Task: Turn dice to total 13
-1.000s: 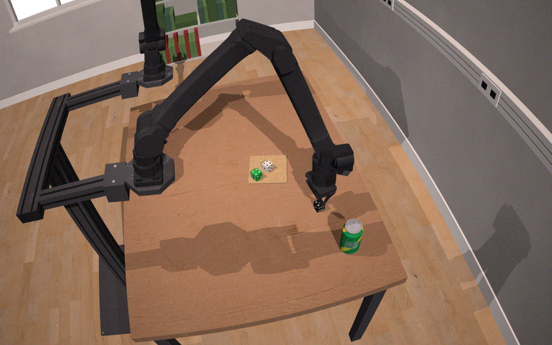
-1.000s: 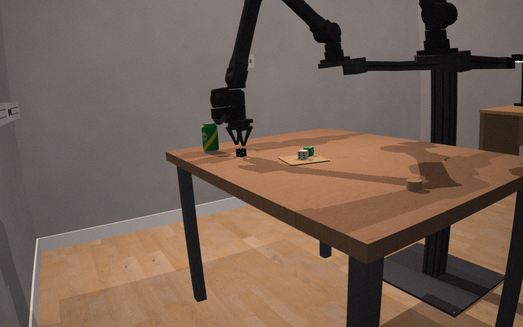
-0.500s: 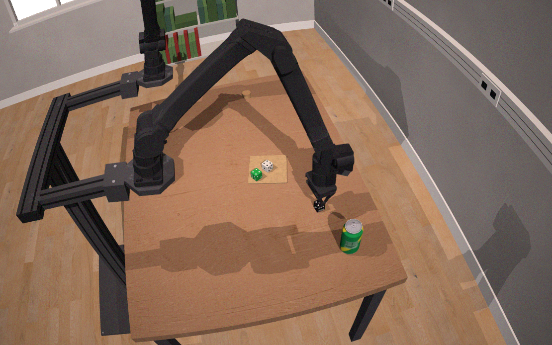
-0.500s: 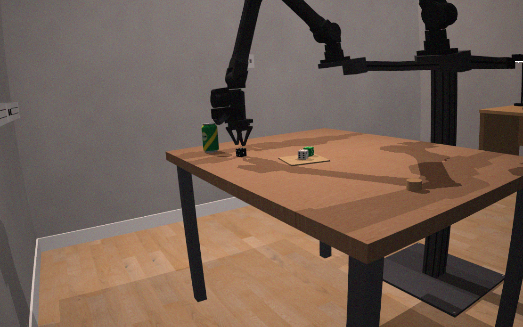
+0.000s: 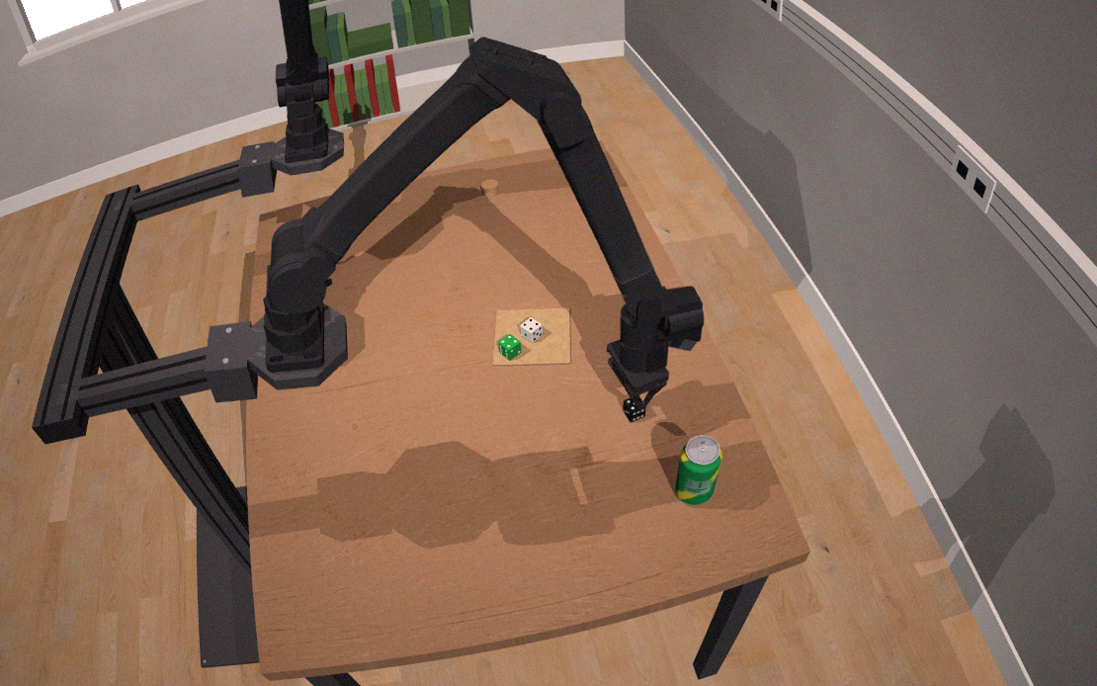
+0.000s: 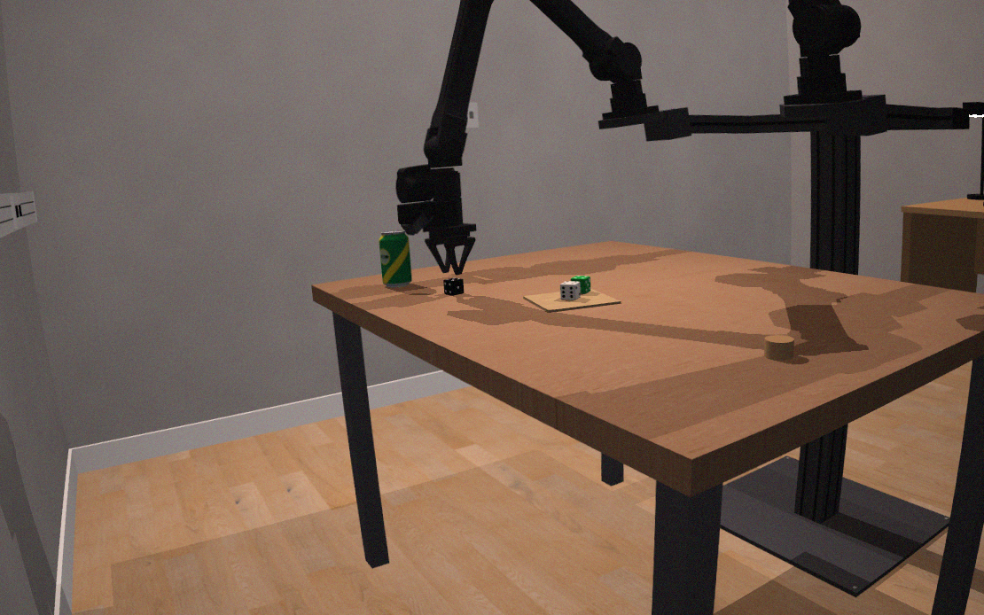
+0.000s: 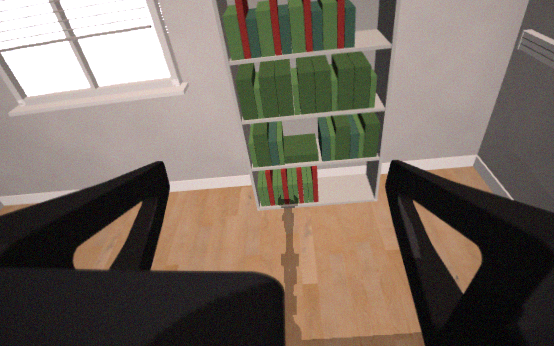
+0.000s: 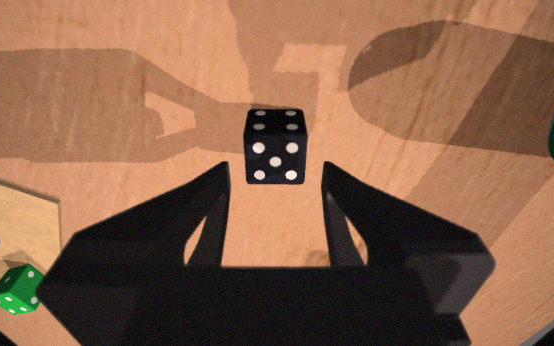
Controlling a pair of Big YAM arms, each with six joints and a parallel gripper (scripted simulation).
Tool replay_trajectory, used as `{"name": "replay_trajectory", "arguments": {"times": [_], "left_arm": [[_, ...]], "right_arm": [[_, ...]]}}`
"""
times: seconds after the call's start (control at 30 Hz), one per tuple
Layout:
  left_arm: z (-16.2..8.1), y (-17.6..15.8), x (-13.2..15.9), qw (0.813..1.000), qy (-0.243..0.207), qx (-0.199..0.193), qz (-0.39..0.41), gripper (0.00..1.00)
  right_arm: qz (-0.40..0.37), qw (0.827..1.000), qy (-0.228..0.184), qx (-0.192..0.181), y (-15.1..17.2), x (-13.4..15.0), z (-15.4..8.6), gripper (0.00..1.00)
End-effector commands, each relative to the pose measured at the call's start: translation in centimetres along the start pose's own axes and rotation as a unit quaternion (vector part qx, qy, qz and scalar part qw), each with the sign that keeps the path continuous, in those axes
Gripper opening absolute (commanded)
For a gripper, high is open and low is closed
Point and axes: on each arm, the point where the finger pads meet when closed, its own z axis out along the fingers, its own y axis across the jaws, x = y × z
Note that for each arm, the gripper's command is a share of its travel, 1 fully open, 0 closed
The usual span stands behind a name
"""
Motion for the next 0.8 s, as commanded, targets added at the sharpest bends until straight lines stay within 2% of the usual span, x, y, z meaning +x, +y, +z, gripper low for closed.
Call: {"name": "replay_trajectory", "arguments": {"times": [0.0,0.77], "left_arm": [[0.23,0.21,-3.79,0.999,-0.034,-0.001,0.007,1.00],[0.23,0.21,-3.79,0.999,-0.034,-0.001,0.007,1.00]], "right_arm": [[-0.001,1.000,0.003,0.000,-0.25,0.69,1.09,0.45],[-0.001,1.000,0.007,-0.001,-0.12,1.23,1.15,0.45]]}}
